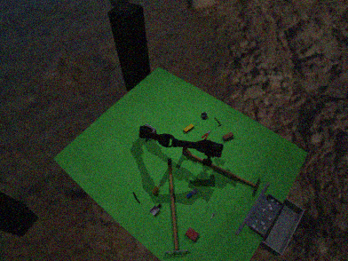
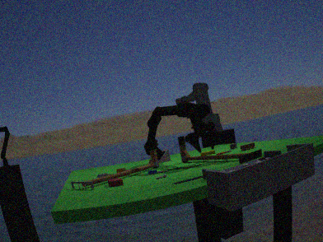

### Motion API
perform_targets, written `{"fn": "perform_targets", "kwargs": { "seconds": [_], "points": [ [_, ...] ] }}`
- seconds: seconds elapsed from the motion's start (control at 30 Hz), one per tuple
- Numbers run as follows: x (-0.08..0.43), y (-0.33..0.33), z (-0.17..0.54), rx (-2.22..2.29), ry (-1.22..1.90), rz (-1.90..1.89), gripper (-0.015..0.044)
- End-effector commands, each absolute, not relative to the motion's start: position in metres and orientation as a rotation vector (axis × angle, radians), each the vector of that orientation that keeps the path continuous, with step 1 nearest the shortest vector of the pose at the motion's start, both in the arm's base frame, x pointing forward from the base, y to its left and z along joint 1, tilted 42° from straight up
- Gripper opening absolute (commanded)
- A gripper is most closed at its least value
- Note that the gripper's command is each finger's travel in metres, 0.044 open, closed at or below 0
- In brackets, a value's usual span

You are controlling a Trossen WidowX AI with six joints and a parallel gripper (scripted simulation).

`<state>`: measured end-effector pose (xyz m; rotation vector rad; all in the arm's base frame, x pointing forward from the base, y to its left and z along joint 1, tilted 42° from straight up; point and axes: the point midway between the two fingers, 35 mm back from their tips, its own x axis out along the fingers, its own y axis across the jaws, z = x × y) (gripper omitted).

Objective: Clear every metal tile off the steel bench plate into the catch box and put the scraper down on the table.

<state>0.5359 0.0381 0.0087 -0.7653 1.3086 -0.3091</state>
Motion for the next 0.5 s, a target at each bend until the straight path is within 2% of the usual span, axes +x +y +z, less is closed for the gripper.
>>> {"fn": "perform_targets", "kwargs": {
  "seconds": [0.0,0.47],
  "points": [
    [0.536,0.023,-0.002,-0.725,1.358,-0.316,0.044],
    [0.521,0.044,0.019,-0.724,1.319,-0.324,0.044]
  ]
}}
